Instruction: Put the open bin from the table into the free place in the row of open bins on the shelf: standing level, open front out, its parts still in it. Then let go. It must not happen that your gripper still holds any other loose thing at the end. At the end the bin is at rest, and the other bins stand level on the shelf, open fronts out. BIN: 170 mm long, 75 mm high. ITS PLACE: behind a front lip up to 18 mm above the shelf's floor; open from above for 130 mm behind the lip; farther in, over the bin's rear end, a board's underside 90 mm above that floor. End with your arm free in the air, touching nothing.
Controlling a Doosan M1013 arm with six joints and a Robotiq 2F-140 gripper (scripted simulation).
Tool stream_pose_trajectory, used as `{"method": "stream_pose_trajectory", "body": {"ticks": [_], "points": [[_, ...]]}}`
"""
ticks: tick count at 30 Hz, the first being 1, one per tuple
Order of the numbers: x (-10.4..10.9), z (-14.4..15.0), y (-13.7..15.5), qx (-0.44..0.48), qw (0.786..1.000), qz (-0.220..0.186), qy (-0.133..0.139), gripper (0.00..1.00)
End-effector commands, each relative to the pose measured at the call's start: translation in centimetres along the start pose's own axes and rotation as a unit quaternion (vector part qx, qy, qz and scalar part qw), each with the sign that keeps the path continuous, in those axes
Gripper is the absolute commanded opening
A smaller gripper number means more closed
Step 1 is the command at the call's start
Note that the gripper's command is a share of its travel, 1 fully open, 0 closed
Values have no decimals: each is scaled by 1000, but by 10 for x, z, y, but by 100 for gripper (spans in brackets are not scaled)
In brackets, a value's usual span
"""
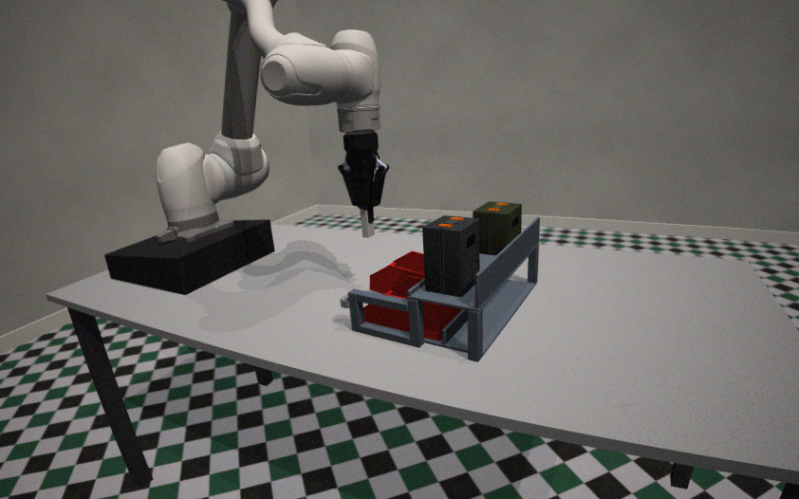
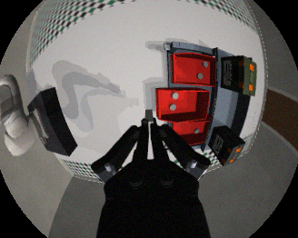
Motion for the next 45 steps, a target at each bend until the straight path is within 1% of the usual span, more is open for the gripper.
{"method": "stream_pose_trajectory", "body": {"ticks": [1,11,19,21,36,38,45], "points": [[0,0,0,0,1000,0,0,0],[-5,0,0,7,1000,1,0,0],[-25,0,0,7,1000,2,-1,0],[-25,0,0,7,1000,2,-1,0],[-78,-1,1,7,1000,2,-1,0],[-78,-1,1,7,1000,2,-1,0],[-97,-1,1,7,1000,2,-1,0]]}}
Point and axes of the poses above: the point where the finger pads meet when closed, its own x axis back along the fingers, its own z axis across the jaws, y = z × x, the point moved 1 cm from there along x, back along the fingers, and after that the axes turned 7 degrees about -x, right-handed, at the moved point
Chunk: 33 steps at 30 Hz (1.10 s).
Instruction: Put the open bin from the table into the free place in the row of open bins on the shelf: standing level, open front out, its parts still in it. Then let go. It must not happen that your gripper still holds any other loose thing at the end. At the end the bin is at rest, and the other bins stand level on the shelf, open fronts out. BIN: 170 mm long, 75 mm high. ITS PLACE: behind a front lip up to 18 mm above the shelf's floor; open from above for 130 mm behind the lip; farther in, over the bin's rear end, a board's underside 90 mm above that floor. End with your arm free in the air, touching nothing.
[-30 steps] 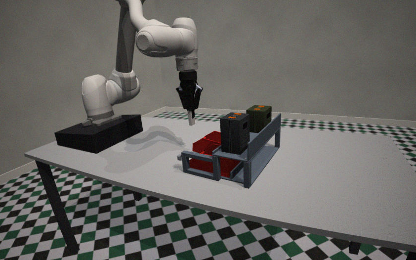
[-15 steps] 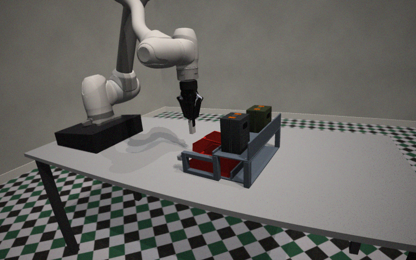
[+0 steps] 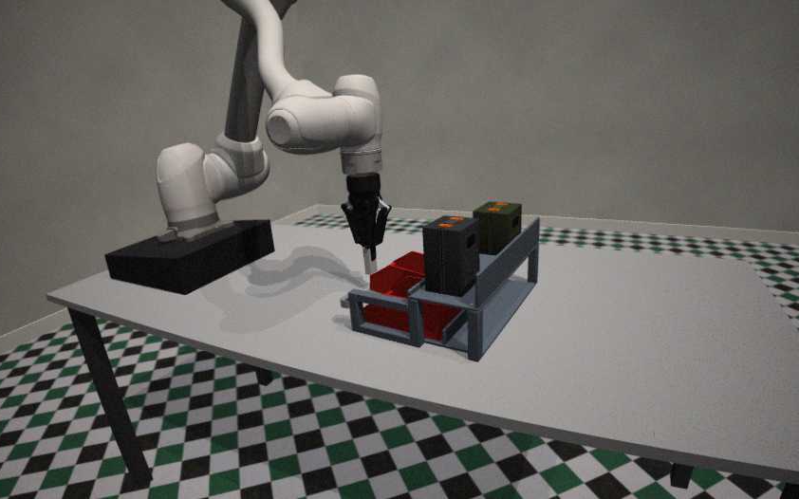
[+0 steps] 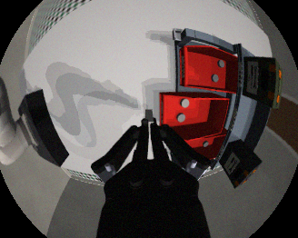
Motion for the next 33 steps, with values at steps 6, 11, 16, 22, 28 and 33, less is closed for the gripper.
{"method": "stream_pose_trajectory", "body": {"ticks": [6,11,16,22,28,33], "points": [[-17,0,0,0,1000,0,0,0],[-19,0,0,0,1000,0,0,0],[-21,0,0,0,1000,0,0,0],[-22,0,0,0,1000,0,0,0],[-22,0,0,0,1000,0,0,0],[-22,0,0,0,1000,0,0,0]]}}
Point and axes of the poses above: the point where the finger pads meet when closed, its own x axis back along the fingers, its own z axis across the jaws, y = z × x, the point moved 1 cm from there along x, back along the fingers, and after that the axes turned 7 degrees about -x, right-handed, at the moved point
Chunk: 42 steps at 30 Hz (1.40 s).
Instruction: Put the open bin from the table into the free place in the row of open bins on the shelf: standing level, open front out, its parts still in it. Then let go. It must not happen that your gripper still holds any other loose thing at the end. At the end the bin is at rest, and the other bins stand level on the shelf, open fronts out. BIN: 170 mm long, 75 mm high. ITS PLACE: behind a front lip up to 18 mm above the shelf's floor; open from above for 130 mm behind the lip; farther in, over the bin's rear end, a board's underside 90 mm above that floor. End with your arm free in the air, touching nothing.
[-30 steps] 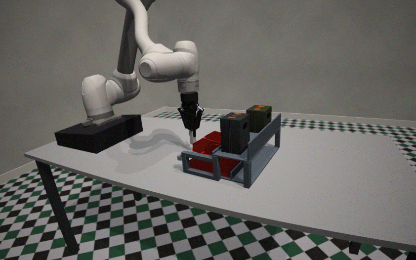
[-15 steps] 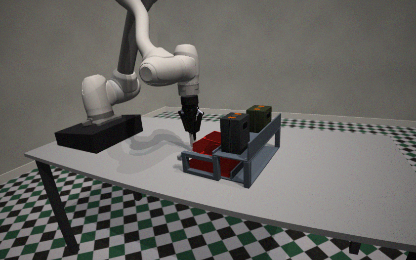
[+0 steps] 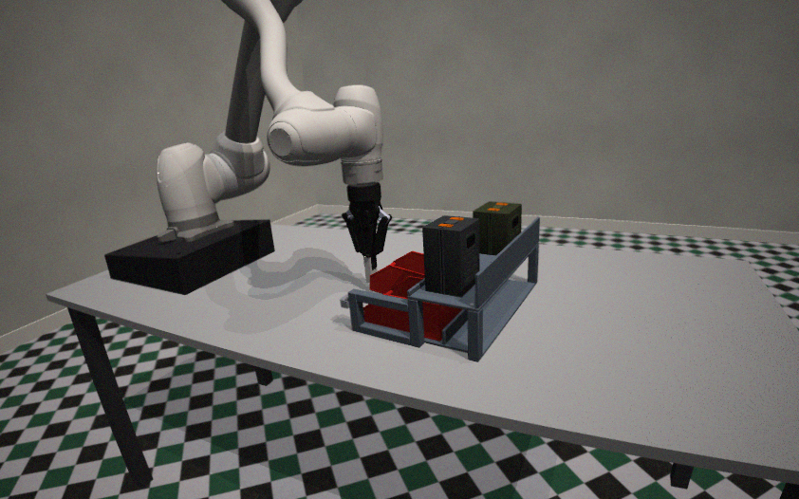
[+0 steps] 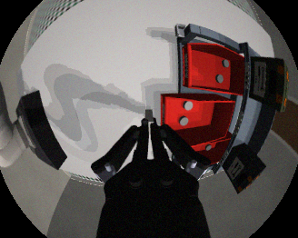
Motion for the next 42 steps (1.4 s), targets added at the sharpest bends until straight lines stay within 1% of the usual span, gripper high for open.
{"method": "stream_pose_trajectory", "body": {"ticks": [1,29,42], "points": [[0,0,0,0,1000,0,0,0],[0,0,0,0,1000,0,0,0],[0,11,-1,0,1000,0,0,0]]}}
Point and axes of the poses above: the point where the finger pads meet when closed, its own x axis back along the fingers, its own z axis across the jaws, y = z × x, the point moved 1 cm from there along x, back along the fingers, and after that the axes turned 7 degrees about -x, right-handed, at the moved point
